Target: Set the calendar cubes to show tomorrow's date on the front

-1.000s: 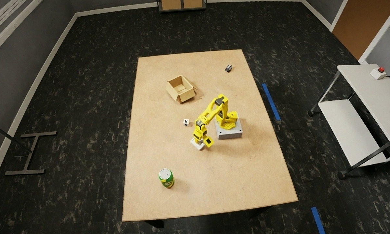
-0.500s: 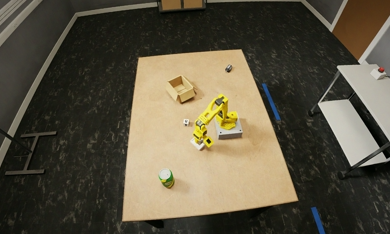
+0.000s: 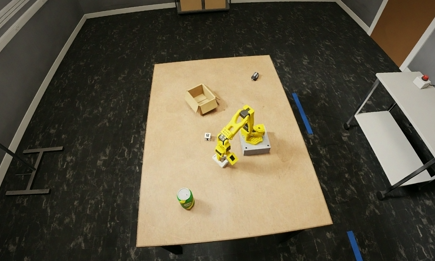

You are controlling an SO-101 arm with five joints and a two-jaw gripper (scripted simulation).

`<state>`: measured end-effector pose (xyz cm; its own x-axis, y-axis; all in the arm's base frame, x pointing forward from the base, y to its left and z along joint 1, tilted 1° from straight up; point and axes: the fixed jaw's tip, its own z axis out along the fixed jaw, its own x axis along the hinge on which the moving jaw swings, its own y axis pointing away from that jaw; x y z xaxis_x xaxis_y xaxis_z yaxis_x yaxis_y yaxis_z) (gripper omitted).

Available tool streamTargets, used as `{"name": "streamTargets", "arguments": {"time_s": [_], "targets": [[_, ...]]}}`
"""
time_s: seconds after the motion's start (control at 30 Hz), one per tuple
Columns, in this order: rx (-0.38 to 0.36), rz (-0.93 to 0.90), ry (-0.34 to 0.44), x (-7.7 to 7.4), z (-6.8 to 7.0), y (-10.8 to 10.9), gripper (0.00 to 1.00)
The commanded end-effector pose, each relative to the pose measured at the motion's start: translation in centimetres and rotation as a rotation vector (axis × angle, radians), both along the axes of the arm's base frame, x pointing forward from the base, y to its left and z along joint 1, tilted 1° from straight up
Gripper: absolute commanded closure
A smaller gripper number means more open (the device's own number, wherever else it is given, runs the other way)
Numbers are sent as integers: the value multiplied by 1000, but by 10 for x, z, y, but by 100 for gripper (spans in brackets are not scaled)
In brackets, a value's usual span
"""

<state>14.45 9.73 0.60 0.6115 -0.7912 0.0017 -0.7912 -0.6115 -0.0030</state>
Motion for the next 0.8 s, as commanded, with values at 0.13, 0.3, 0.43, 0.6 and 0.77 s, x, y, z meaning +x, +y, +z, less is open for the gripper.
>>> {"name": "streamTargets", "arguments": {"time_s": [0.13,0.3,0.43,0.6,0.77], "targets": [[-12,-12,20,-3,-5,-3,100],[-12,-13,20,-4,-7,-4,100],[-12,-14,20,-6,-10,-5,100],[-12,-14,20,-6,-10,-5,100],[-12,-14,20,-6,-11,-5,100]]}}
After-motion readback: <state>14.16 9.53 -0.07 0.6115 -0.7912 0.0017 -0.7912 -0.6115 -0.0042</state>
